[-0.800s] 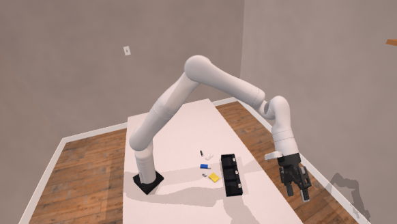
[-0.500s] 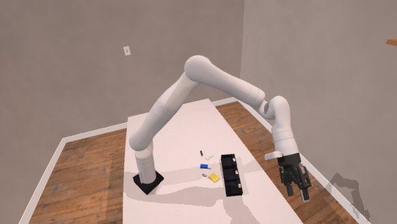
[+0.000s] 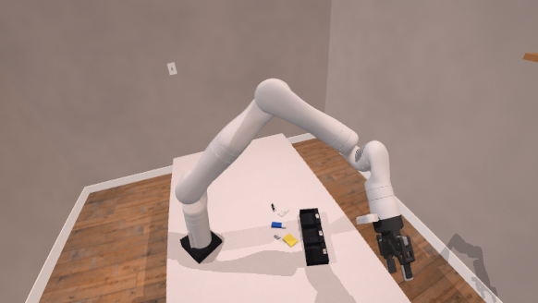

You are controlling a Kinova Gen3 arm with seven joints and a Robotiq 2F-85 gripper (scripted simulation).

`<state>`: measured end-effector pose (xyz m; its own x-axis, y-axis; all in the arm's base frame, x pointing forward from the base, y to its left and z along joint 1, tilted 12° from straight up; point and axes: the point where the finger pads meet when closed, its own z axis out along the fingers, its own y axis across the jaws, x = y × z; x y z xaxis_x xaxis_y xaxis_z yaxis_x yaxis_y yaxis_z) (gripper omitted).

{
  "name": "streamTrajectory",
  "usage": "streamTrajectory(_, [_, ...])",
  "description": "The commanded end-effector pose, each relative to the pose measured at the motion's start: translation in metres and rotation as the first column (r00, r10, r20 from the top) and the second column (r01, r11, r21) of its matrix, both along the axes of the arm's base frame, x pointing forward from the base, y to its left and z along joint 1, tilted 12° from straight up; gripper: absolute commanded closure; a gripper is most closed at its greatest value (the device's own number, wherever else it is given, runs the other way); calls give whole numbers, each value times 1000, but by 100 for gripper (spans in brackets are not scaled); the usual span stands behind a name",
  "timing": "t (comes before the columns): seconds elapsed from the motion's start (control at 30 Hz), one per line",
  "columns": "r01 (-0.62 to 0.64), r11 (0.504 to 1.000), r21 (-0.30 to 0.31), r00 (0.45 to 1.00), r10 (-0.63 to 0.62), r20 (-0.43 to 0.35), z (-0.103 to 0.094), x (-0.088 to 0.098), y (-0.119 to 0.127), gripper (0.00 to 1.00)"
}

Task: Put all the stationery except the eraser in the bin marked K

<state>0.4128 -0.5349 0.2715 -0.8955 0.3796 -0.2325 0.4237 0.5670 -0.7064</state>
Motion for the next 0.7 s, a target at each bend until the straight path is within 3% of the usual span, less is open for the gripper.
streamTrajectory(0.0, [-7,1000,11,1000,7,-24,-32,4,5,91])
streamTrajectory(0.07, [-7,1000,11,1000,7,-24,-47,7,7,91])
streamTrajectory(0.17, [-7,1000,11,1000,7,-24,-47,7,7,91])
streamTrajectory(0.23, [-30,995,96,1000,29,2,-45,5,23,91])
streamTrajectory(0.3, [-30,995,96,1000,29,2,-45,5,23,91])
streamTrajectory(0.4, [-30,995,96,1000,29,2,-42,3,44,91])
streamTrajectory(0.47, [-52,983,174,999,49,21,-43,1,60,91])
streamTrajectory(0.6, [-52,983,174,999,49,21,-43,-1,81,91])
streamTrajectory(0.67, [-79,965,249,997,71,42,-44,-3,97,91])
